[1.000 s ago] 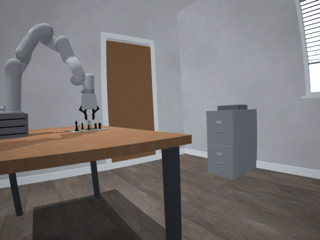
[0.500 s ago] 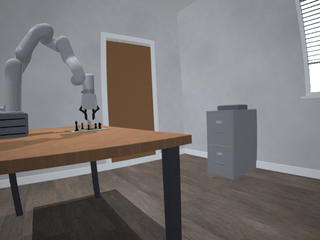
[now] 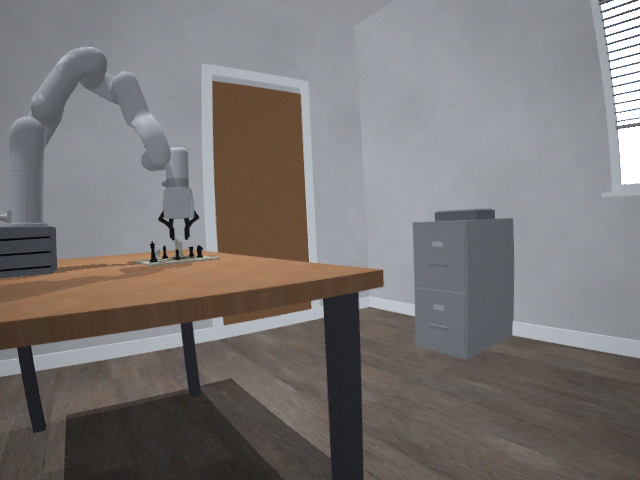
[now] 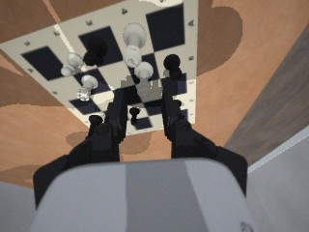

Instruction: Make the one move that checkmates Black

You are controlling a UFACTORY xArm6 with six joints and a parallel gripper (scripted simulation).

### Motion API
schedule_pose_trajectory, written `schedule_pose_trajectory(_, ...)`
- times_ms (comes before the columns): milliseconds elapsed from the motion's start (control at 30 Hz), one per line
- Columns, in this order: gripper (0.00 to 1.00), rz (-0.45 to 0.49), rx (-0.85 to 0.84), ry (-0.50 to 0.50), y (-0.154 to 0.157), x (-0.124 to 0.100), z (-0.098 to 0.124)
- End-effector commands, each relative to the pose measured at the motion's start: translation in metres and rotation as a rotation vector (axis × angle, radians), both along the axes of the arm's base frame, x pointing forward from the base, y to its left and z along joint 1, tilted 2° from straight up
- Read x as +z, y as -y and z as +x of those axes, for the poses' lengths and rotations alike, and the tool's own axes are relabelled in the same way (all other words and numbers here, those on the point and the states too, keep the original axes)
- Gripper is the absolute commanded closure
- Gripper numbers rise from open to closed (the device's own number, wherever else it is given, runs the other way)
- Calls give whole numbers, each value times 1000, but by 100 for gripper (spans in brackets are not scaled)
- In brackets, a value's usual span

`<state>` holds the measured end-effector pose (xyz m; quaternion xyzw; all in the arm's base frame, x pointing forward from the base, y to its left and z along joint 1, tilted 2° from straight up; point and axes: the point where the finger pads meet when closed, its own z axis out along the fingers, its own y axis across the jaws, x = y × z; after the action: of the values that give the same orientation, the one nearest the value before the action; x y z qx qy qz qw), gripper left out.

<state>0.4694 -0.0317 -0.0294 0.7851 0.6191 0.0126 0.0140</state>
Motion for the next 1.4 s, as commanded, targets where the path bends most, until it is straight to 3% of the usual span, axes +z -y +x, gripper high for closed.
schedule_pose_trajectory(0,58,0,0,4,0,1,2)
schedule_pose_trajectory(467,58,0,0,4,0,-1,2)
schedule_pose_trajectory(1067,58,0,0,4,0,-33,3)
schedule_pose_trajectory(1367,58,0,0,4,0,-38,3)
